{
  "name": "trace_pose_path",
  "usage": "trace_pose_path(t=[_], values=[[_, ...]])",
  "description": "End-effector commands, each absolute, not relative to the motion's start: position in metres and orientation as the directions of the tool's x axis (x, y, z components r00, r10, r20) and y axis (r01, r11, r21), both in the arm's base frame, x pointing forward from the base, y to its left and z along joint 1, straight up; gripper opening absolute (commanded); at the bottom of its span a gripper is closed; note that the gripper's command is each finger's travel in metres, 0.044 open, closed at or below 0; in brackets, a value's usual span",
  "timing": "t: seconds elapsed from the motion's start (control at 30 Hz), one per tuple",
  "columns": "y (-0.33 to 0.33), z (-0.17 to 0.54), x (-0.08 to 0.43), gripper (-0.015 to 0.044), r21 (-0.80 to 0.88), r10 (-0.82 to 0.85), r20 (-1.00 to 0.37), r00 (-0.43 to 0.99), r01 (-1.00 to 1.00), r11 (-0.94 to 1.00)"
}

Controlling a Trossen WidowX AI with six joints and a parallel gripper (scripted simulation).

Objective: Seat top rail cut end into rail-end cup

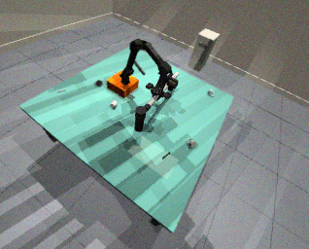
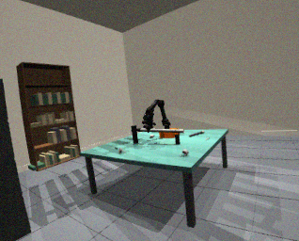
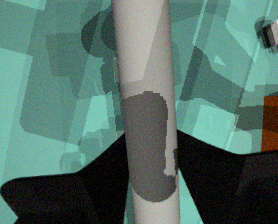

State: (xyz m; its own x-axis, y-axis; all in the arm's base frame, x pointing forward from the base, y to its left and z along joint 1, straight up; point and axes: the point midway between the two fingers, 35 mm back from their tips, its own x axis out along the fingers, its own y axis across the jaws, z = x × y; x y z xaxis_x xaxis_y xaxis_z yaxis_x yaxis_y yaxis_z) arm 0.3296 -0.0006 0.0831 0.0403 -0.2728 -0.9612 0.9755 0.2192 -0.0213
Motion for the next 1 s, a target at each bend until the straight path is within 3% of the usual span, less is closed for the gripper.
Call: trace_pose_path(t=[0.0, 0.3, 0.83, 0.97], values=[[-0.006, 0.087, 0.333, 0.0, -0.012, -0.283, -0.958, 0.052, 0.976, 0.219], [-0.001, 0.083, 0.33, 0.0, -0.021, -0.273, -0.961, 0.04, 0.975, 0.219], [0.018, 0.101, 0.327, 0.042, -0.022, -0.271, -0.962, 0.04, 0.975, 0.219], [0.036, 0.118, 0.322, 0.044, -0.022, -0.269, -0.962, 0.039, 0.975, 0.22]])
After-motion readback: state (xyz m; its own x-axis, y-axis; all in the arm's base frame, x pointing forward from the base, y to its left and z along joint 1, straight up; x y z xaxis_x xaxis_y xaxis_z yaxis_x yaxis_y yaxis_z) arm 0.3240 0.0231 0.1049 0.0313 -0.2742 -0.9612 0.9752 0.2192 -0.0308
